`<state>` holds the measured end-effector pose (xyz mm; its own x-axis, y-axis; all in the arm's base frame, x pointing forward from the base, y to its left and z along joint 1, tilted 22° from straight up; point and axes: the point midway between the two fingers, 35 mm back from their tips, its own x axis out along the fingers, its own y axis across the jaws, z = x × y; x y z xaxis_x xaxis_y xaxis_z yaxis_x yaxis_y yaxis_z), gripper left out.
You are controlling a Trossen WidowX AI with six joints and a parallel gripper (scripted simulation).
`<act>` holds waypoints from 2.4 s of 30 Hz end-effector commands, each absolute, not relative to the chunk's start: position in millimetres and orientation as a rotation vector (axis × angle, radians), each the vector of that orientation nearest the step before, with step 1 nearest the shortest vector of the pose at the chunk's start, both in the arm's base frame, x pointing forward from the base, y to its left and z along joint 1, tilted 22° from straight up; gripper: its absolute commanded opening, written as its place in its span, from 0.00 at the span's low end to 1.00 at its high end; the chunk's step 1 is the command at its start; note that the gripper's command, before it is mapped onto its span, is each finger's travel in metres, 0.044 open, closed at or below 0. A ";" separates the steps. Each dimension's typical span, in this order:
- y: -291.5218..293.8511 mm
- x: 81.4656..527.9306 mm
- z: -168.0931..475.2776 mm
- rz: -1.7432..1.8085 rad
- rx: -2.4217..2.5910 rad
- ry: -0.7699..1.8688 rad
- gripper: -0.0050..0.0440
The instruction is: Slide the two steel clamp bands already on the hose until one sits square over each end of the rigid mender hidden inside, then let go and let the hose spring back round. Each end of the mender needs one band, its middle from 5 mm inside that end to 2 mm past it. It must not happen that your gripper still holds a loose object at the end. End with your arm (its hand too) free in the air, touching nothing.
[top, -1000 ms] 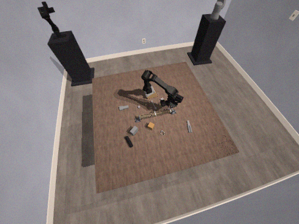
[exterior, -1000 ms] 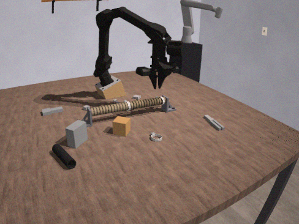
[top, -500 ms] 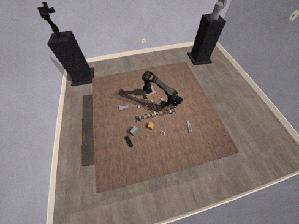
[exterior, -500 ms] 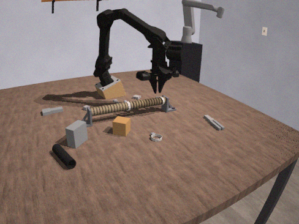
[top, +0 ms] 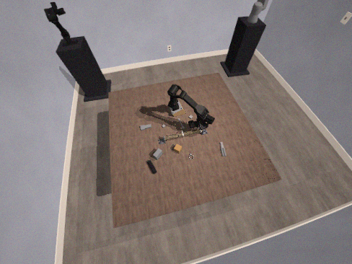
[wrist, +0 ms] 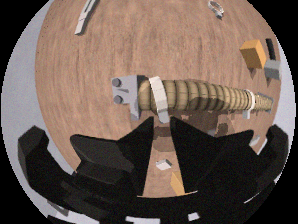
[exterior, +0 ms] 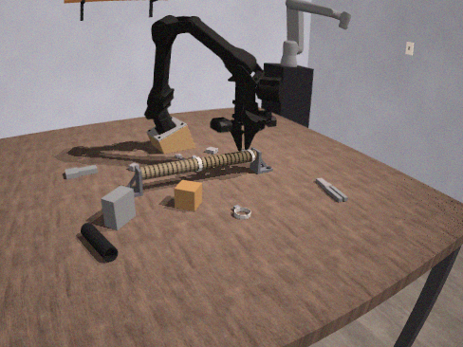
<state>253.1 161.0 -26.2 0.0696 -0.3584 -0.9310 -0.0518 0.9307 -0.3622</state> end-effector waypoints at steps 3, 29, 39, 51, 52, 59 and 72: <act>157.0 250.9 -32.6 -0.243 -0.350 1.501 0.29; 151.9 252.2 -27.5 -0.240 -0.341 1.498 0.10; 144.3 252.5 -24.6 -0.240 -0.341 1.499 0.10; 141.0 252.6 -23.3 -0.240 -0.341 1.499 0.10; 140.8 252.6 -23.2 -0.240 -0.341 1.499 0.10; 139.9 252.7 -22.8 -0.240 -0.341 1.499 0.10; 139.9 252.7 -22.8 -0.240 -0.341 1.499 0.10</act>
